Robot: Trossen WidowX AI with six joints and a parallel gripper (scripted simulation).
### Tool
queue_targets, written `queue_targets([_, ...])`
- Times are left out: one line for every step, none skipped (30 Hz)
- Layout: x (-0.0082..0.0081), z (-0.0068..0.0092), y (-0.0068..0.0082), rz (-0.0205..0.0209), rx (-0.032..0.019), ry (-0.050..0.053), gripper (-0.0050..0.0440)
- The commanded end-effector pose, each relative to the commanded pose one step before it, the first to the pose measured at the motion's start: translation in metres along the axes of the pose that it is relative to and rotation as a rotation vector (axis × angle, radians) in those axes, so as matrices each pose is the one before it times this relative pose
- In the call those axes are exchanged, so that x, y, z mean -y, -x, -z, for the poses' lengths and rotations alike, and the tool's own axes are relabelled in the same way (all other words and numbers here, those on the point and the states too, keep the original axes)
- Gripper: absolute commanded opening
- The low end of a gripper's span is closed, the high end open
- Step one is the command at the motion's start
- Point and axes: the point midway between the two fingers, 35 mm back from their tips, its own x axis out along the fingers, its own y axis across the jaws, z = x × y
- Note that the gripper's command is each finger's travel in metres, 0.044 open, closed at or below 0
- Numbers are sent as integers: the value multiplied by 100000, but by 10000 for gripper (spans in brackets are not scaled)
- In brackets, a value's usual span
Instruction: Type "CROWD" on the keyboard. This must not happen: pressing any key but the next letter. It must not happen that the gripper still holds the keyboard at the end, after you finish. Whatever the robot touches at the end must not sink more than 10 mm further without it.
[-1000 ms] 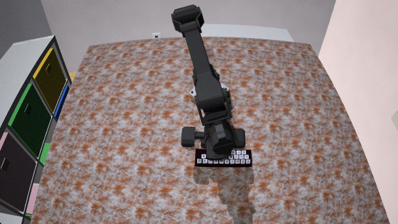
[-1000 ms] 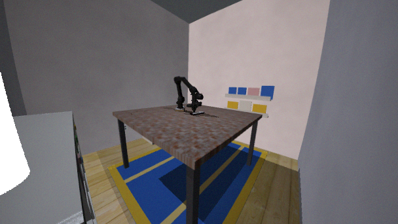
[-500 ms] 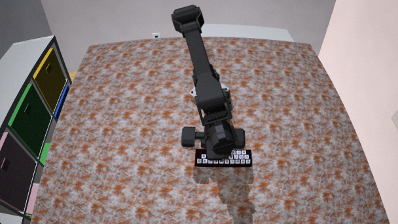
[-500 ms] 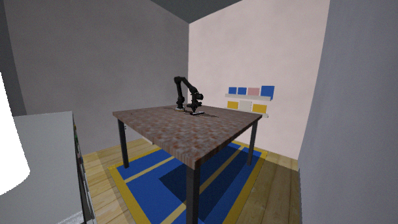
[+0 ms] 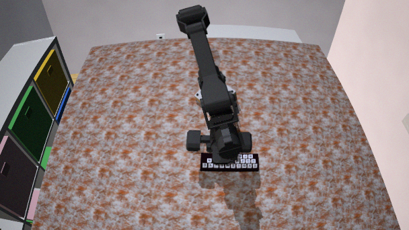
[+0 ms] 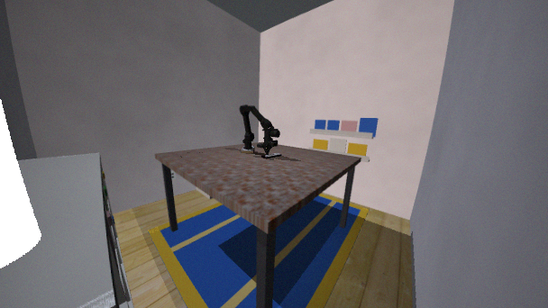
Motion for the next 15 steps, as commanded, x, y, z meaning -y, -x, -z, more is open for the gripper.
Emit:
queue_targets([-34,137,-214,-103,-595,329,0])
queue_targets([0,0,-13,0,0,0,0])
queue_targets([0,0,-13,0,0,0,0])
queue_targets([0,0,-13,0,0,0,0])
queue_targets([0,0,-13,0,-4,0,0])
queue_targets([0,0,0,0,0,0,0])
queue_targets([0,0,0,0,0,0,0])
queue_targets([0,0,-13,0,0,0,0])
queue_targets([0,0,-13,0,0,0,0])
queue_targets([0,0,-13,0,0,0,0])
queue_targets([0,0,-13,0,0,0,0])
queue_targets([0,0,-13,0,0,0,0])
queue_targets([0,0,-13,0,0,0,0])
queue_targets([0,0,-13,0,0,0,0])
queue_targets([0,0,-13,0,0,0,0])
